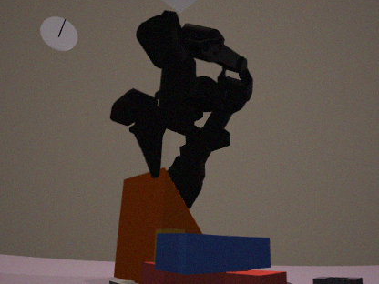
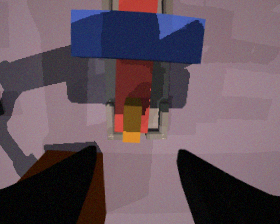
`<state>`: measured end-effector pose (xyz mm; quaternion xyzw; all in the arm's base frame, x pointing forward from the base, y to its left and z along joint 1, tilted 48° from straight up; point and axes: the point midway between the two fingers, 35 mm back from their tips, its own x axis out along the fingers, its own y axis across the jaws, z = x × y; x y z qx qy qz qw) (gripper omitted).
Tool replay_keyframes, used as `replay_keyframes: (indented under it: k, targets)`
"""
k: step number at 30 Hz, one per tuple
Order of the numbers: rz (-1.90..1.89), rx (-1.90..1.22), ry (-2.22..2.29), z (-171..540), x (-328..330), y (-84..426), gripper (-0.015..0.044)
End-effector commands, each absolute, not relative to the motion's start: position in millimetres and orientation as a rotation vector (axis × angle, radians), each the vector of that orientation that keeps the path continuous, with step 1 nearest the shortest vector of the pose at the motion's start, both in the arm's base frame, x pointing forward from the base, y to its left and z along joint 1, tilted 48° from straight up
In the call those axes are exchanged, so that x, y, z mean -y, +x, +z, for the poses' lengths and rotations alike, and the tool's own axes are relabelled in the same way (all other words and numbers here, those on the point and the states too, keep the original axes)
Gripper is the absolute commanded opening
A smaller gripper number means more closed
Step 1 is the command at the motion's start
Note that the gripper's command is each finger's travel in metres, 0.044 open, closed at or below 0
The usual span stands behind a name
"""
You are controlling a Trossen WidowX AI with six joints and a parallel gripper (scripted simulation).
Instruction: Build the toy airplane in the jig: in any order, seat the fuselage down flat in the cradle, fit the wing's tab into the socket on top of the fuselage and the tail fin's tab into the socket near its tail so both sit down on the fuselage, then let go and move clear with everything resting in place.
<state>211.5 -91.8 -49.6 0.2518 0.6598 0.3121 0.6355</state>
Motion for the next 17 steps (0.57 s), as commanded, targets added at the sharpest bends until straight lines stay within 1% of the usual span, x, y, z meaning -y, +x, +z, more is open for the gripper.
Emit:
replay_keyframes:
  k: [1, 17]
  targets:
    - [0.717, -1.513, 0.573, -50.3, 93.0, 211.3, 0.0260]
    - [0.717, -1.512, 0.573, -49.4, 92.1, 212.5, 0.0260]
